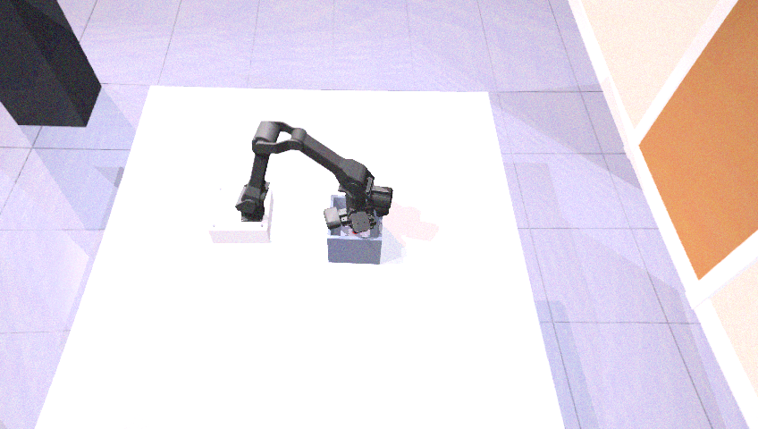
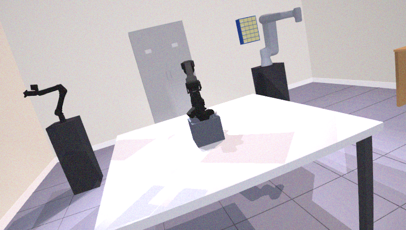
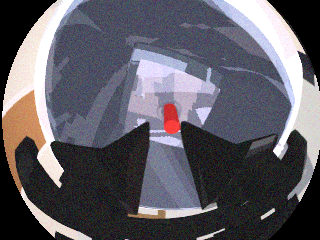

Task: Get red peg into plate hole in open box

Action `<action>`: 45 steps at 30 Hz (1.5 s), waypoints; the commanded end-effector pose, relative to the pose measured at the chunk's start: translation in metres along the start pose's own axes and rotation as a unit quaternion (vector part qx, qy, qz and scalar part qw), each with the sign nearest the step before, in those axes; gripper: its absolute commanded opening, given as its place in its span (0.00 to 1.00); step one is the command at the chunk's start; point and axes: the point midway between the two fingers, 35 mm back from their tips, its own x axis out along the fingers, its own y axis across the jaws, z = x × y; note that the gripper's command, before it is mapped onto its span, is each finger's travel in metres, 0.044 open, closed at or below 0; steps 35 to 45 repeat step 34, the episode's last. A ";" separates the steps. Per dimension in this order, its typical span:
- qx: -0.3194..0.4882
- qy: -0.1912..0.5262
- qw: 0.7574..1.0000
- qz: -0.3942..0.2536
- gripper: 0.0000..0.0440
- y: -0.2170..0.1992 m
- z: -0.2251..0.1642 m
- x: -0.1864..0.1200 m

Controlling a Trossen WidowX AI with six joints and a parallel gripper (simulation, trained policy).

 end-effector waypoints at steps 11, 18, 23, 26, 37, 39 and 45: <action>0.017 0.063 0.997 0.048 0.44 0.016 0.006 -0.033; 0.021 0.085 0.993 0.076 0.49 0.023 0.011 -0.051; 0.022 0.095 0.991 0.094 0.52 0.027 0.015 -0.062; 0.020 0.099 0.989 0.104 0.48 0.029 0.018 -0.069; 0.006 0.100 0.986 0.134 0.40 0.036 0.029 -0.083; 0.006 0.100 0.986 0.134 0.40 0.036 0.029 -0.083; 0.006 0.100 0.986 0.134 0.40 0.036 0.029 -0.083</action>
